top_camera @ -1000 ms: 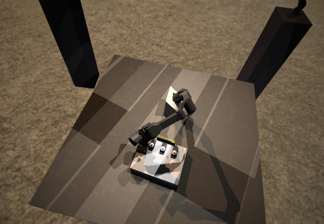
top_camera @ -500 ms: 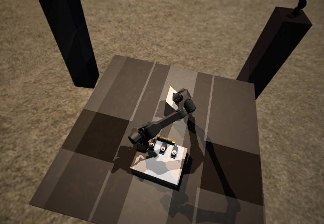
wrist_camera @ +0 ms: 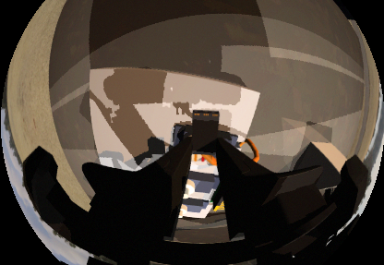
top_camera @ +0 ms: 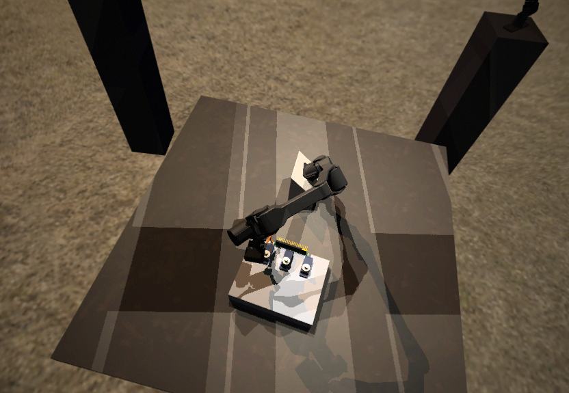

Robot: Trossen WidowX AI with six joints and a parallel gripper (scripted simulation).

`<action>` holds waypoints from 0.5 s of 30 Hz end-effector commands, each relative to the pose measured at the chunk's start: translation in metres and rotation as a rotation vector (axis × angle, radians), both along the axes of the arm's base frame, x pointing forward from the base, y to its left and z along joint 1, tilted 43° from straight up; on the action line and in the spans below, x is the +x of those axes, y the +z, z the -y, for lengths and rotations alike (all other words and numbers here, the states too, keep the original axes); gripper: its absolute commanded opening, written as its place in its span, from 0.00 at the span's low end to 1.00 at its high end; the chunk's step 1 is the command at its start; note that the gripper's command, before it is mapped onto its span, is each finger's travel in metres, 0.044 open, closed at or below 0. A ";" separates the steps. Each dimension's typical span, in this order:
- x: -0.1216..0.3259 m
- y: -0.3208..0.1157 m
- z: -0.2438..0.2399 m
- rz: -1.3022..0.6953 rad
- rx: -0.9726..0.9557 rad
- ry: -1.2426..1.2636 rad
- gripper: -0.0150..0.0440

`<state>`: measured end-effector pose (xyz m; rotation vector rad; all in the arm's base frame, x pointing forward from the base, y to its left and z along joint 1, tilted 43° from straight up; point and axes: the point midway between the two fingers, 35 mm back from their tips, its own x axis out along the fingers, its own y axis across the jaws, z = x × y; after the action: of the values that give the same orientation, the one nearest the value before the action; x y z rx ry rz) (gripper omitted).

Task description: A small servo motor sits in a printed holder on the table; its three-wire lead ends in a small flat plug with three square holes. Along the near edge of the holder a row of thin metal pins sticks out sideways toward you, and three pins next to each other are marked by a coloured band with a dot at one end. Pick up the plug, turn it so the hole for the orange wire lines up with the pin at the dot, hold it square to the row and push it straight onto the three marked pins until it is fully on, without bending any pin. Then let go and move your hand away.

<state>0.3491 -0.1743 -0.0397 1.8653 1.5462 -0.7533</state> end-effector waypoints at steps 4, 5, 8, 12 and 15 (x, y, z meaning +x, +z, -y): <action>-0.007 0.024 -0.020 0.123 -0.033 0.143 0.25; -0.008 0.028 -0.023 0.142 -0.038 0.165 0.25; -0.012 0.037 -0.032 0.198 -0.052 0.230 0.25; -0.019 0.049 -0.045 0.274 -0.070 0.317 0.25; -0.024 0.057 -0.054 0.330 -0.084 0.382 0.25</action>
<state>0.3306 -0.1306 0.0086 1.5470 1.5637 -0.3916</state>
